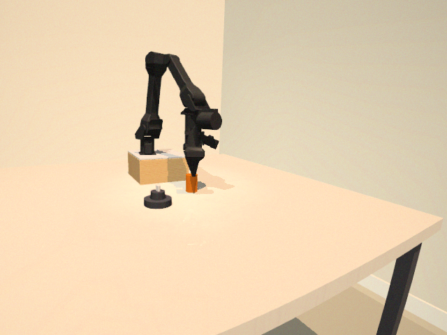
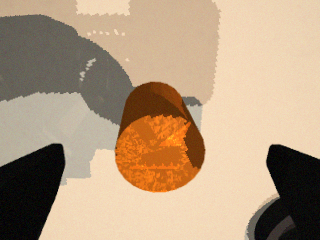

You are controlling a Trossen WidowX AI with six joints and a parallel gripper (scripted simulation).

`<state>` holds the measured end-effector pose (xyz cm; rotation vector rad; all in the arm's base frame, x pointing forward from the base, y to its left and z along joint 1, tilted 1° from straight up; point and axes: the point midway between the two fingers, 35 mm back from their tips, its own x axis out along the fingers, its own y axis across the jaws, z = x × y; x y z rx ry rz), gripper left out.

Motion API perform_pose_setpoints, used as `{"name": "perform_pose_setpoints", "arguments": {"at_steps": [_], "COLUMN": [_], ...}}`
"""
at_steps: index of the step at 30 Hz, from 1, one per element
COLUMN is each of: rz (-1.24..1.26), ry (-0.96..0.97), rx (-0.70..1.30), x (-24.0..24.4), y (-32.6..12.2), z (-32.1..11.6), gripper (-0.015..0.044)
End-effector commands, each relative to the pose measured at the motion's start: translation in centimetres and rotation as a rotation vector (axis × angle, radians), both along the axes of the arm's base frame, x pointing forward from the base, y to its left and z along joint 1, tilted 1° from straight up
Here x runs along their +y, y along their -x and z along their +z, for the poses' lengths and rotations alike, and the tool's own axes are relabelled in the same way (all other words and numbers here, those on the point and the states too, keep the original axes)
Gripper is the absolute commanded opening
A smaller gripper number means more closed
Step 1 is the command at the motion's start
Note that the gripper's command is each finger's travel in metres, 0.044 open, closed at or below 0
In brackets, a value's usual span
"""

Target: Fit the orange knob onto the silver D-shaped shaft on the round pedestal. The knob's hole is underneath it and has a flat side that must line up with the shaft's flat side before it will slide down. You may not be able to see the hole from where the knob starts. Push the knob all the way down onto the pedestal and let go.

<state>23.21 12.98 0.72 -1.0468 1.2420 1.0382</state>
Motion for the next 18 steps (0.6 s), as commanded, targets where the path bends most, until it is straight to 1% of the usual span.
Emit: {"name": "perform_pose_setpoints", "arguments": {"at_steps": [1, 18], "rz": [0.005, 0.004], "ry": [0.007, 0.007], "rx": [0.012, 0.012], "x": [-0.1, -0.1], "y": [0.2, 0.1], "z": [-0.9, -3.7], "gripper": [0.0440, 0.0440]}}
